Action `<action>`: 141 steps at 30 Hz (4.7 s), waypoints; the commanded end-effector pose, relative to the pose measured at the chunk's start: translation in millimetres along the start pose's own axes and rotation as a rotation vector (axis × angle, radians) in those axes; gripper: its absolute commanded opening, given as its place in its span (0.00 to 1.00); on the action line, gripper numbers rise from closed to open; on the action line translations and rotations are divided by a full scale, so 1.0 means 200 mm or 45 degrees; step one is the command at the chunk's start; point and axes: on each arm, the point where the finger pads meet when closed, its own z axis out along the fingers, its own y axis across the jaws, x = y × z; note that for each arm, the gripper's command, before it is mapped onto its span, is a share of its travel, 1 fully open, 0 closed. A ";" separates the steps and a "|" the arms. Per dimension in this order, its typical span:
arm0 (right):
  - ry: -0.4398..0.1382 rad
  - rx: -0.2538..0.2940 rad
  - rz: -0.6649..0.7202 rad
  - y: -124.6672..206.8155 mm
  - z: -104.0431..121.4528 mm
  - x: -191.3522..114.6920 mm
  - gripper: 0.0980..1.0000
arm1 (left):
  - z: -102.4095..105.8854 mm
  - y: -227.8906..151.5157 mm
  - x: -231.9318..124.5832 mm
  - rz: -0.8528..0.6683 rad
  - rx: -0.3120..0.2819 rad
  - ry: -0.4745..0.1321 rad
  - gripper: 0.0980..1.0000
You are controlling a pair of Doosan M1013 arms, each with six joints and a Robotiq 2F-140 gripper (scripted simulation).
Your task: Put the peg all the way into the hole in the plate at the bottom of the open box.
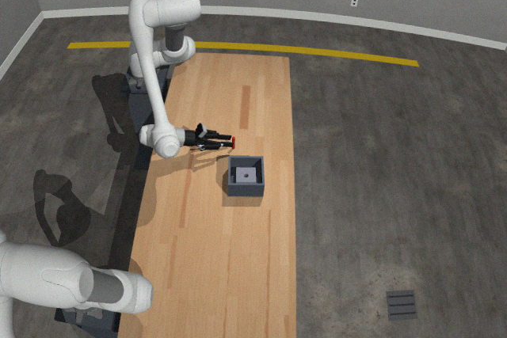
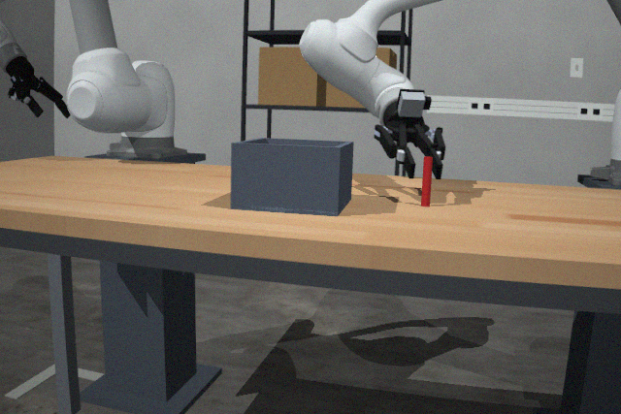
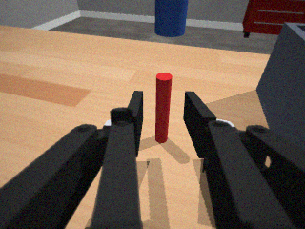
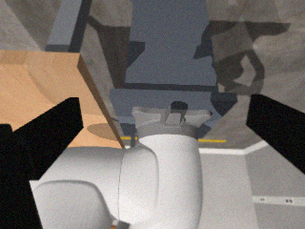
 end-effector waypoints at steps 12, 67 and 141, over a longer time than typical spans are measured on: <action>0.001 0.000 0.000 0.00 0.00 0.00 1.00 | -0.26 0.00 0.00 -0.002 -0.001 0.000 0.25; 0.001 0.000 0.000 0.00 0.00 0.00 1.00 | -0.46 0.00 0.39 -0.001 0.002 -1.238 0.25; 0.001 0.000 0.000 0.00 0.00 0.00 1.00 | 0.15 0.00 0.18 -0.001 -0.001 -1.554 0.00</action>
